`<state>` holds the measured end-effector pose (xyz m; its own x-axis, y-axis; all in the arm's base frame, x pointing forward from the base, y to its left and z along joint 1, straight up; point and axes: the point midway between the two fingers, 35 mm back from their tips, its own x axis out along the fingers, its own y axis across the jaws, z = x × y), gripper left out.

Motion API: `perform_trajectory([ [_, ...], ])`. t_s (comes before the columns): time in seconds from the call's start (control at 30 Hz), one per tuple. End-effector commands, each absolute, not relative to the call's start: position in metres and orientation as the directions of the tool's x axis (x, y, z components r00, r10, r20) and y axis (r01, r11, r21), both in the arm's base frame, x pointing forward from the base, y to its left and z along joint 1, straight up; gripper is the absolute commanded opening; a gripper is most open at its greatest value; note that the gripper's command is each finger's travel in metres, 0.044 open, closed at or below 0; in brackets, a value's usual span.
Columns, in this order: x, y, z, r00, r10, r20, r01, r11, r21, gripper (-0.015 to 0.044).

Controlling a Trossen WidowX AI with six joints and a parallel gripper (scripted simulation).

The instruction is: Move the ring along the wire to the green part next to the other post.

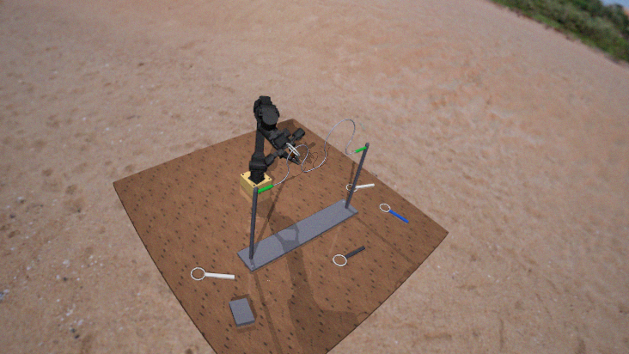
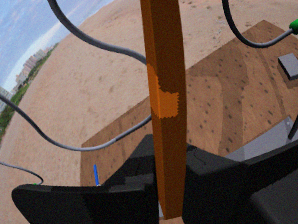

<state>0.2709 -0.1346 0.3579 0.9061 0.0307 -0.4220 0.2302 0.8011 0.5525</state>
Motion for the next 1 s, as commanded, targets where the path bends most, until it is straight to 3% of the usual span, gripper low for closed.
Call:
perform_trajectory([
  [0.0, 0.270, -0.140, 0.354, 0.894, -0.013, -0.447, 0.248, 0.847, 0.470, -0.0150],
  [0.97, 0.259, -0.183, 0.345, 0.817, -0.332, -0.471, 0.300, 0.943, -0.145, -0.0150],
])
